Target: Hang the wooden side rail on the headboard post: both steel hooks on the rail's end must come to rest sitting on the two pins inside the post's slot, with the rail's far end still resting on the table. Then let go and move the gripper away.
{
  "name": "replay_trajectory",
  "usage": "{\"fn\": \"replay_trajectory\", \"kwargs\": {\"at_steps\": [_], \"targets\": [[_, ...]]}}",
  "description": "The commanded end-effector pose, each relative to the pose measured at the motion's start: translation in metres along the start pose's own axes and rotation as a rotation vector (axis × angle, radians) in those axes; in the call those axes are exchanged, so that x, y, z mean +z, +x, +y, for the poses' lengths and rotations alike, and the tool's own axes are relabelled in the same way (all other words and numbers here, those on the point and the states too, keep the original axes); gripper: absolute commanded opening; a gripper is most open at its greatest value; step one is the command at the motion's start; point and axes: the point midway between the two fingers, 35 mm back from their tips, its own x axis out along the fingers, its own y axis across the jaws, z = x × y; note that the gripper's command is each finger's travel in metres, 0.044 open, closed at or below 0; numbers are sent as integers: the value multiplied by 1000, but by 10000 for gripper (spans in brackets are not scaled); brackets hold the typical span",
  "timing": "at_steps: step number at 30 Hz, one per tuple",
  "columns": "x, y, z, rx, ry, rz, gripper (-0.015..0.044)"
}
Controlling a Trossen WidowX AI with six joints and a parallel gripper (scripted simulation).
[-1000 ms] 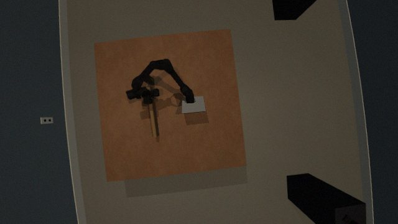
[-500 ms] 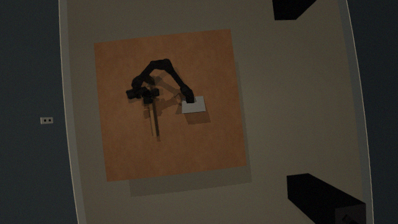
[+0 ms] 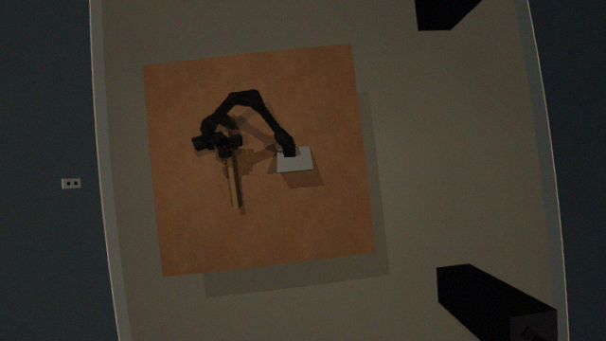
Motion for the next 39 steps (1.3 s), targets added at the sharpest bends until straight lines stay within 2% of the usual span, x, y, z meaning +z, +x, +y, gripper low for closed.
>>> {"fn": "replay_trajectory", "kwargs": {"at_steps": [1, 39], "targets": [[-1, -4, -1, -11, -5, -1, 0], [-5, -3, -1, -11, -5, -1, 0]]}}
